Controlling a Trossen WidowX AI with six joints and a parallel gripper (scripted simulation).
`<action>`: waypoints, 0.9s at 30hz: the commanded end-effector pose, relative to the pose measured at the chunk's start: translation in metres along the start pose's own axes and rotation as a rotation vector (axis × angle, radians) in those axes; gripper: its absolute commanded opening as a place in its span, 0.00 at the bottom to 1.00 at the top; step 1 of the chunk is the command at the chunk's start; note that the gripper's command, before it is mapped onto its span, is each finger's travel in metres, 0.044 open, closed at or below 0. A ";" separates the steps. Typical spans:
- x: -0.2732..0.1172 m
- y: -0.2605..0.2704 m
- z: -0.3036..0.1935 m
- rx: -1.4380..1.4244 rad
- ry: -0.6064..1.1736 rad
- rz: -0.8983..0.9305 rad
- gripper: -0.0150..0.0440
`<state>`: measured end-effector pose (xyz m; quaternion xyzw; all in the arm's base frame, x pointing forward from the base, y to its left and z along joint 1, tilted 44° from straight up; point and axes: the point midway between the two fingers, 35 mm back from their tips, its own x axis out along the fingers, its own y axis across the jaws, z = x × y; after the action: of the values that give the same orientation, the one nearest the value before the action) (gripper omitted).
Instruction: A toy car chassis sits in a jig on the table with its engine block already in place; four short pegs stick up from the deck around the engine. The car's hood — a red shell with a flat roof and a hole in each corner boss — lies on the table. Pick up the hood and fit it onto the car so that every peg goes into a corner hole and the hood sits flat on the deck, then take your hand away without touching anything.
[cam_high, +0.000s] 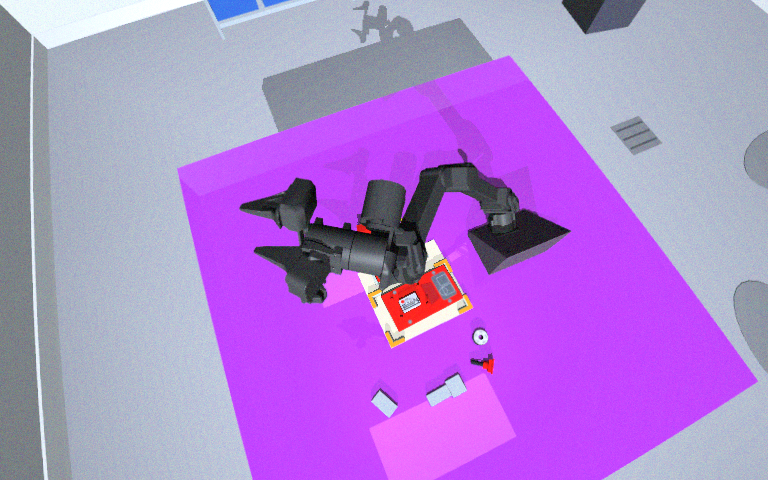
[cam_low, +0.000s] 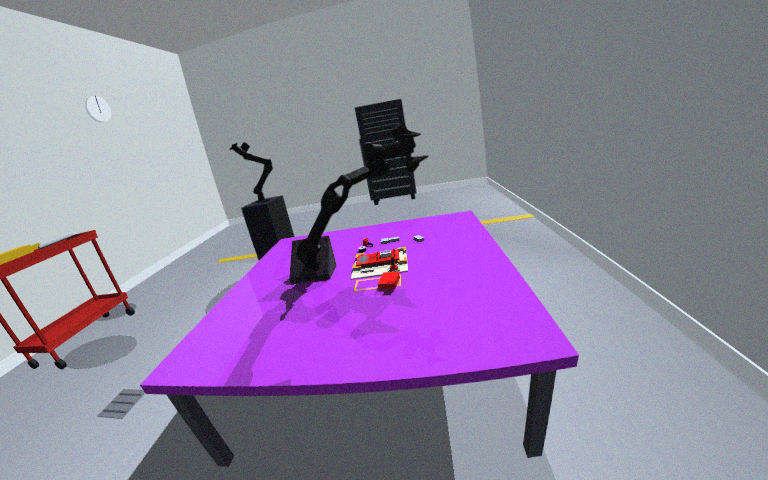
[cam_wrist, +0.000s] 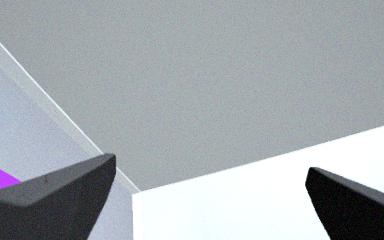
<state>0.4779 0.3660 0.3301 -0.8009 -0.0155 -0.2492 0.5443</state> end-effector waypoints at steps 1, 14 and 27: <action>0.001 0.001 0.000 -0.004 -0.003 0.003 1.00; 0.061 0.113 -0.022 -0.256 -0.207 0.349 1.00; 0.033 0.242 -0.133 -0.432 -0.259 0.913 1.00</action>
<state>0.5513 0.1912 0.1980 -0.8684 0.2430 0.0648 0.4274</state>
